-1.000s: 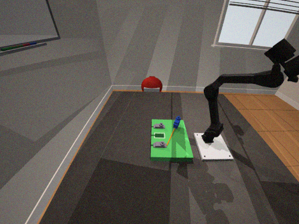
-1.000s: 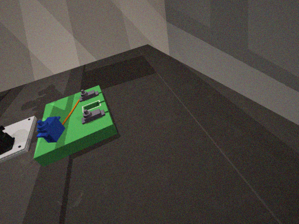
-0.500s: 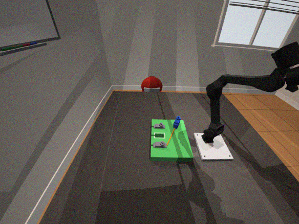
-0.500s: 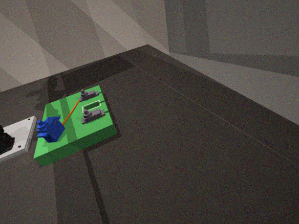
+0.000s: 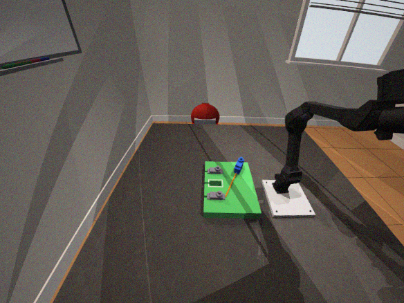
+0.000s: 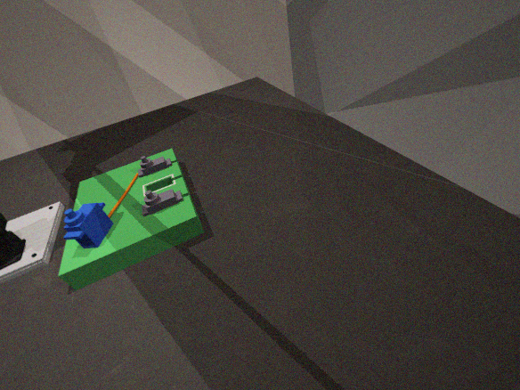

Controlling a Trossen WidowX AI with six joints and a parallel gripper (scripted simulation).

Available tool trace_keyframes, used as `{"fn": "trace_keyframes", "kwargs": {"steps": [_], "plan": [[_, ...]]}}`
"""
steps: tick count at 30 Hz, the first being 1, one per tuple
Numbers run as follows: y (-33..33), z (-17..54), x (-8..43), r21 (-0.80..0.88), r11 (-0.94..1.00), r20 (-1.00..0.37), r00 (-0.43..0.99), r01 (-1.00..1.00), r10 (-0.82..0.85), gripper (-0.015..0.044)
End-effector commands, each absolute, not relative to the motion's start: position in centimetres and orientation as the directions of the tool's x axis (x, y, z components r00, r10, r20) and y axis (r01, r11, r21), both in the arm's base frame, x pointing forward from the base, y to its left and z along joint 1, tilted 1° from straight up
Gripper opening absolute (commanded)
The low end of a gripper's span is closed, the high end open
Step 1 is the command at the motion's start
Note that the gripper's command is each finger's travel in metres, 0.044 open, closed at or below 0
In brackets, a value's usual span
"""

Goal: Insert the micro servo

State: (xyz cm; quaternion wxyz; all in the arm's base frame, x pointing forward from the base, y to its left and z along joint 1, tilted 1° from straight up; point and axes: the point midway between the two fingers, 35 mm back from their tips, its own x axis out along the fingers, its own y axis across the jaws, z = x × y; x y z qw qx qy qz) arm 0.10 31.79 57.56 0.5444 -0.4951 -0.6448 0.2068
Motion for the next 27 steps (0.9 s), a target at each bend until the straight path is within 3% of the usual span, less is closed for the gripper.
{"fn": "trace_keyframes", "kwargs": {"steps": [1, 14, 27], "plan": [[33.0, 55.7, 2.2, -0.842, 0.344, 0.431, 0.134, 0.417, 0.892, 0.044], [34.1, 49.6, 11.5, -0.931, 0.059, 0.2, 0.369, 0.36, 0.908, 0.044], [31.2, 43.2, 20.9, -0.967, -0.189, -0.051, 0.598, 0.171, 0.8, 0.044]]}}
